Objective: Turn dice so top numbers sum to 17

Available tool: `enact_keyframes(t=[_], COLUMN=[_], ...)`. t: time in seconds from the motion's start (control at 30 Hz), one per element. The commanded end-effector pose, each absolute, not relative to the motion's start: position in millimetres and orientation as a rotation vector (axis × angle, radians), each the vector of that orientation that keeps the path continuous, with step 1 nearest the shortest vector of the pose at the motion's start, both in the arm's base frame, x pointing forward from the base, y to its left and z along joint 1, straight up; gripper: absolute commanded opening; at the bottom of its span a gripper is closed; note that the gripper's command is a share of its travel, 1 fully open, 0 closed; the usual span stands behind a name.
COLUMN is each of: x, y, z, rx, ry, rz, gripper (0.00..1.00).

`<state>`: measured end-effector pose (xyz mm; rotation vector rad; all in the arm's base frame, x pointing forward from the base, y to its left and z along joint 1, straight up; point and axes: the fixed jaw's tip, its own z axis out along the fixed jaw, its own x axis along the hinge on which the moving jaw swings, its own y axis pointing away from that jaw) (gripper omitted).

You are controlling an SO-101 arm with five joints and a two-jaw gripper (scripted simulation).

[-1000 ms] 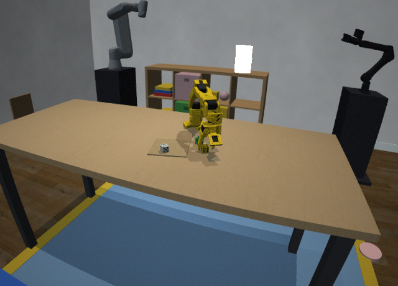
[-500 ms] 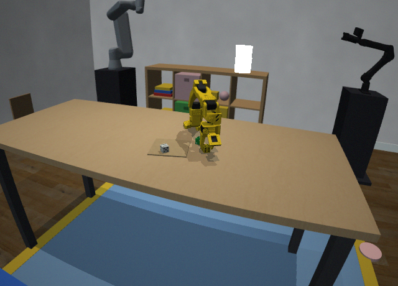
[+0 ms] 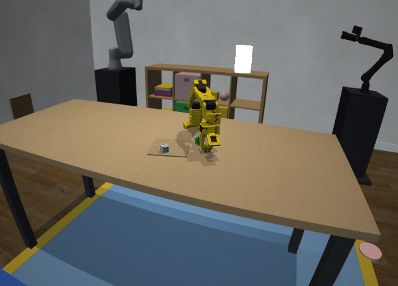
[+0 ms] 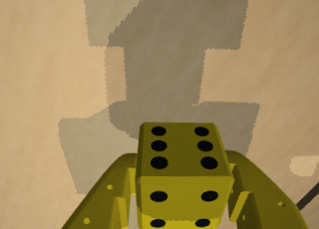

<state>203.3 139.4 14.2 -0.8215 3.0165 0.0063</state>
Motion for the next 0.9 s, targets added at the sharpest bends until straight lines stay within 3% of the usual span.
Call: enact_keyframes(t=[0.0, 0.2, 0.5, 0.87], x=[208.2, 208.2, 208.2, 208.3], y=[138.9, 138.9, 138.9, 139.6], z=[20.5, 20.5, 20.5, 24.8], rx=[-0.808, -0.808, -0.808, -0.808], ry=[2.985, 2.985, 2.985, 2.985], rz=[0.023, 0.023, 0.023, 0.023], gripper=[0.13, 0.11, 0.00, 0.00])
